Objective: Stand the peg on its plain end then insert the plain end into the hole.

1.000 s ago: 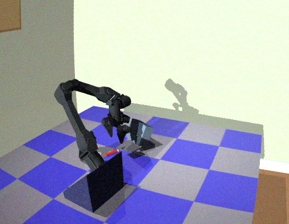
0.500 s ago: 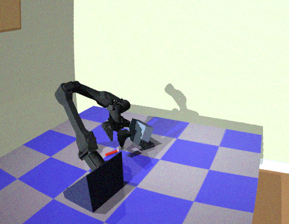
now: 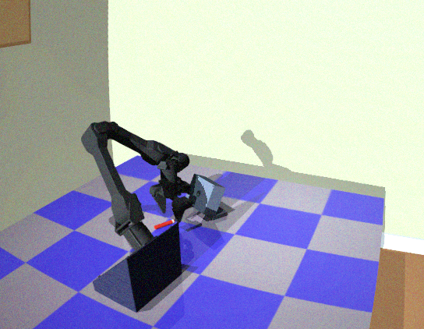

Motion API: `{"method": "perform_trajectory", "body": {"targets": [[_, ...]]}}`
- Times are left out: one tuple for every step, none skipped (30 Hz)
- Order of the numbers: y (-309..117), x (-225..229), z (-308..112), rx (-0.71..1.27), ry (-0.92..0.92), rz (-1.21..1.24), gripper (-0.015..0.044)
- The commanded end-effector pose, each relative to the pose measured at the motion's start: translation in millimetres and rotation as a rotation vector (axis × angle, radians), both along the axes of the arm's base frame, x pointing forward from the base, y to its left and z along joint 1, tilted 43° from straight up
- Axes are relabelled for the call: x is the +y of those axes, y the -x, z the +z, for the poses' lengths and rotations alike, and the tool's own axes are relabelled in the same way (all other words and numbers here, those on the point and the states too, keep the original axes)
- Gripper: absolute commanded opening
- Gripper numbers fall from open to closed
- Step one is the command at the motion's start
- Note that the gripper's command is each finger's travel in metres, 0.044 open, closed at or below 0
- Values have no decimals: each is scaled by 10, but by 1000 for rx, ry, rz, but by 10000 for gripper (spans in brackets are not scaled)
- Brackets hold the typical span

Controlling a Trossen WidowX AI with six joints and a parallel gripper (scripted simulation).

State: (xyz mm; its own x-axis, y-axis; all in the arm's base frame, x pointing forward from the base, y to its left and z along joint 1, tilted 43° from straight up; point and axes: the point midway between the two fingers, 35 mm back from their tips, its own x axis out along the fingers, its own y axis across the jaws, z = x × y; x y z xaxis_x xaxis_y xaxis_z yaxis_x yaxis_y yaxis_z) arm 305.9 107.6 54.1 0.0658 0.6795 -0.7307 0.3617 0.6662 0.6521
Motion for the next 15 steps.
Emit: {"method": "perform_trajectory", "body": {"targets": [[27, 49, -68, 11, -2, -2, 440], [28, 61, -79, 11, -2, -2, 440], [29, 72, -90, 11, -3, -2, 440], [31, 84, -101, 11, -3, -2, 440], [32, 95, -111, 11, -4, -2, 440], [33, 104, -120, 11, -4, -2, 440], [33, 109, -125, 11, -4, -2, 440], [34, 111, -127, 11, -4, -2, 440], [34, 111, -127, 11, -4, -2, 414], [34, 111, -127, 11, -4, -2, 387], [34, 111, -127, 11, -4, -2, 361], [34, 111, -127, 11, -4, -2, 335], [34, 111, -127, 11, -4, -2, 309], [34, 111, -127, 11, -4, -2, 282], [34, 111, -127, 11, -4, -2, 256]]}}
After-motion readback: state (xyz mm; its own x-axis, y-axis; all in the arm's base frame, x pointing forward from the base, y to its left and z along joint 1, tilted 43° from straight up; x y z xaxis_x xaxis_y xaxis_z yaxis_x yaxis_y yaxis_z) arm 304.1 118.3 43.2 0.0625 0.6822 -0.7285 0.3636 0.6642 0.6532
